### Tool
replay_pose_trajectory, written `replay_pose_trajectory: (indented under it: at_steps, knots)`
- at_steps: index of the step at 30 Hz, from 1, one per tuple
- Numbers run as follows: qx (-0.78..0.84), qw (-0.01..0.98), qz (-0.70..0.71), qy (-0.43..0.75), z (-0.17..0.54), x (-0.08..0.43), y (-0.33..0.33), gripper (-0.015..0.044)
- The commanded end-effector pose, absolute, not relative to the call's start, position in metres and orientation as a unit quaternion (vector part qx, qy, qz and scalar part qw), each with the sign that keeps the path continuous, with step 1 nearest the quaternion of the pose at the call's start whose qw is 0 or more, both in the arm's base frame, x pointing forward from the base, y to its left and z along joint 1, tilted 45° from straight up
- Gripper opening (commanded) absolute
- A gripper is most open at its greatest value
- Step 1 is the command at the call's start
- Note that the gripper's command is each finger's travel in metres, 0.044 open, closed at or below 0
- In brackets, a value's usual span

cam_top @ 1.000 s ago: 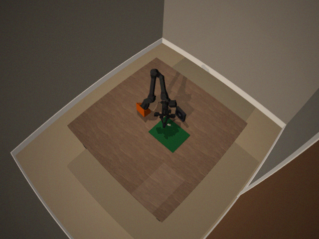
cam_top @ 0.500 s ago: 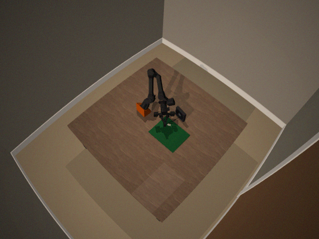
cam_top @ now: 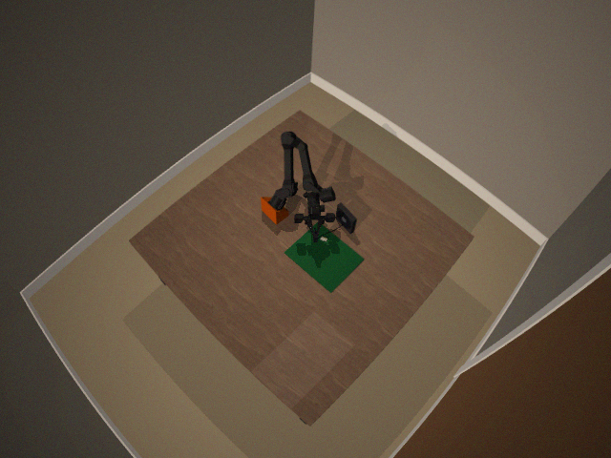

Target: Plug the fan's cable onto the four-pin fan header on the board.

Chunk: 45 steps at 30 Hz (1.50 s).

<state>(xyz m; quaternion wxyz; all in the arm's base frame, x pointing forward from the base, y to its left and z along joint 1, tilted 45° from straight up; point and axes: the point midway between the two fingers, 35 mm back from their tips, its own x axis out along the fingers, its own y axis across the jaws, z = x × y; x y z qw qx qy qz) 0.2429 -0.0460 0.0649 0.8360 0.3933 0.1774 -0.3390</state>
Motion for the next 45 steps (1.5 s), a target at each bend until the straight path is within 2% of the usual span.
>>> replay_pose_trajectory:
  at_steps: [1,45]
  knots:
    - [0.394,0.837,-0.338,0.177,0.067,0.243,-0.047,0.0000]
    - [0.395,0.835,-0.339,0.177,0.047,0.243,-0.019,0.0000]
